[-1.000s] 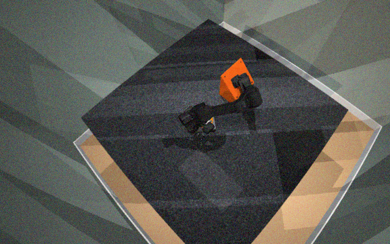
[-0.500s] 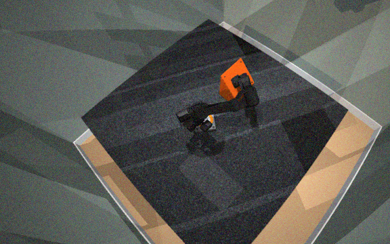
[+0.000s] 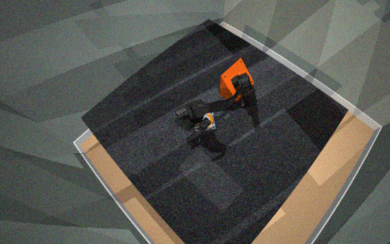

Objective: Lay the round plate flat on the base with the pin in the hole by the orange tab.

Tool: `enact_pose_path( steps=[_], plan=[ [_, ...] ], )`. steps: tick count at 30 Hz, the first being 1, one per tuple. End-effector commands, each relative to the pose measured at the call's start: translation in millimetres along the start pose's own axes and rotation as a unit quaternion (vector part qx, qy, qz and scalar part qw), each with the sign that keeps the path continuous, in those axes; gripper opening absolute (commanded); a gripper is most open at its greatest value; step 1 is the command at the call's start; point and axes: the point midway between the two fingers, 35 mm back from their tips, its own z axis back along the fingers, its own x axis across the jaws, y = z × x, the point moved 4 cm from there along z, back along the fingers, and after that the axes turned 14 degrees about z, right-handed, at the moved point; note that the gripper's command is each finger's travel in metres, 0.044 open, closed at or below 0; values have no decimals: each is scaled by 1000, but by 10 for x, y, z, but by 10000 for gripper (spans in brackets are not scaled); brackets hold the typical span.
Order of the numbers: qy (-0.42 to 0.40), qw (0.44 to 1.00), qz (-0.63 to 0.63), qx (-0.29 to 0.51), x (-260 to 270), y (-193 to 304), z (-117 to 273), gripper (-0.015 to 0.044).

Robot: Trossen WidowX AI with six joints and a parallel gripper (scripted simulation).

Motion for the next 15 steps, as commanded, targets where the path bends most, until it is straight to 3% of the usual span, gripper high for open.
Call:
enact_pose_path(
  steps=[1,6,15],
  plan=[
    [3,1000,1,-1,-16,-7,139,0],
    [3,1000,1,-1,-5,24,389,0],
    [1,1000,-3,-2,-21,22,331,0]
  ],
)
